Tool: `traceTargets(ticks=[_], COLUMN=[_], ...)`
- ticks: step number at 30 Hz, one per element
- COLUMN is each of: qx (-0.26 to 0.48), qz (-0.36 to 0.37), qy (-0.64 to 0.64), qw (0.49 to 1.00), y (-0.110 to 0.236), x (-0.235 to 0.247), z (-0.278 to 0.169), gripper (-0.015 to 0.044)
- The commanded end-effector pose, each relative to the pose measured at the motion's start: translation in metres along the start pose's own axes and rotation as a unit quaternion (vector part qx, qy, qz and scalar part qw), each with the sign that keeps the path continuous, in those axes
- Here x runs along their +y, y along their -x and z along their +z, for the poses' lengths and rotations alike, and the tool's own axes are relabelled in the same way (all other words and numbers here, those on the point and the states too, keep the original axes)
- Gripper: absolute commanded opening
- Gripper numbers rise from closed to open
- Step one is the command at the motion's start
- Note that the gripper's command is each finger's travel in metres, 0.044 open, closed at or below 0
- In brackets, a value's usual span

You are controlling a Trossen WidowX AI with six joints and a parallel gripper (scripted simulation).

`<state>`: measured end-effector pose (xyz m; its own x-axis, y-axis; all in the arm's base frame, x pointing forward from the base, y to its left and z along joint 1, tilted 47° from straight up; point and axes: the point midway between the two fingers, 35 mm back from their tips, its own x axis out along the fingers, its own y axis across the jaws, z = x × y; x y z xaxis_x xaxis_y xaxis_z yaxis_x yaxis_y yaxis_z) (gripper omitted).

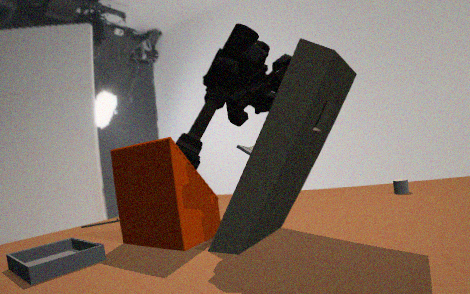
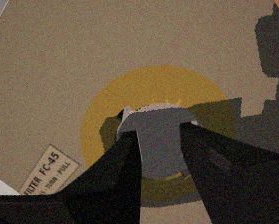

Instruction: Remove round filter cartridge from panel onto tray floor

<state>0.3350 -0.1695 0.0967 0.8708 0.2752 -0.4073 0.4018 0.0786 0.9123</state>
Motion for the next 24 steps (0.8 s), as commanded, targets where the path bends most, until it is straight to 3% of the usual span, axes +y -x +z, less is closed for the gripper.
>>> traceTargets(ticks=[1, 12, 24], qx=[0.006, 0.005, 0.003], qz=[-0.006, -0.007, -0.008], qy=[-0.061, -0.250, -0.446], qw=[0.998, 0.968, 0.895], y=[-0.0092, -0.0105, -0.0102], x=[-0.0008, -0.0009, -0.0009], z=[-0.0031, -0.0031, -0.0031], gripper=[0.0000, 0.0000, 0.0000])
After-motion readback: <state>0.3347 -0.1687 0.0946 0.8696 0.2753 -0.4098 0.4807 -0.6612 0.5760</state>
